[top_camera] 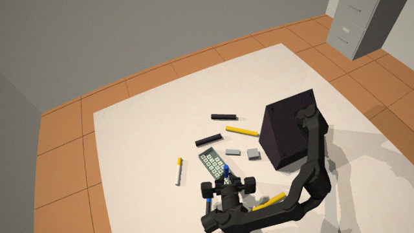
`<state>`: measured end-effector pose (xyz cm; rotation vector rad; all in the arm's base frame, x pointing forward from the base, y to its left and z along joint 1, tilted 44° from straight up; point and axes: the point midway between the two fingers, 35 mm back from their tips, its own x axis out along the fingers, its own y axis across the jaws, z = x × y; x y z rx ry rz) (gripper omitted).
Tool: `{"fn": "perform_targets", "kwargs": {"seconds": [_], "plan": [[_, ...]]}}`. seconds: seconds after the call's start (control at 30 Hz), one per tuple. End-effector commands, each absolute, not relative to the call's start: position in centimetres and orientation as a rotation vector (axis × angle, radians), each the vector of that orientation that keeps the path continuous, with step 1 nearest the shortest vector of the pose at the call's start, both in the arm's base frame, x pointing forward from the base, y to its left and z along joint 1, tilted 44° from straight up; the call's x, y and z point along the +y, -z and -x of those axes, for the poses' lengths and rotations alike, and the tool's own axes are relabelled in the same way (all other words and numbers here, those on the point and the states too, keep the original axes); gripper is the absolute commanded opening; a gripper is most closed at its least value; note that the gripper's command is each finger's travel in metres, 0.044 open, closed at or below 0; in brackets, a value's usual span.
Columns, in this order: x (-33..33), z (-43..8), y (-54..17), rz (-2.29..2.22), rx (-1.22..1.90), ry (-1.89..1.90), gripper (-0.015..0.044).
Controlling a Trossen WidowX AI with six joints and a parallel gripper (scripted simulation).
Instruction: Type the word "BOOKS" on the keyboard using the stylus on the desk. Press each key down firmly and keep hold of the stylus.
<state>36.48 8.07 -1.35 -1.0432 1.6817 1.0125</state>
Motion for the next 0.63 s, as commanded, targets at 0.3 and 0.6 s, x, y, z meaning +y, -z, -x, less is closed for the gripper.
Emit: {"fn": "perform_targets", "kwargs": {"seconds": [0.3, 0.6], "plan": [[5.5, -36.0, -1.2, 1.039, 1.684, -1.007, 0.0081], [5.7, -36.4, -1.2, 1.033, 1.674, -0.995, 0.0081]]}}
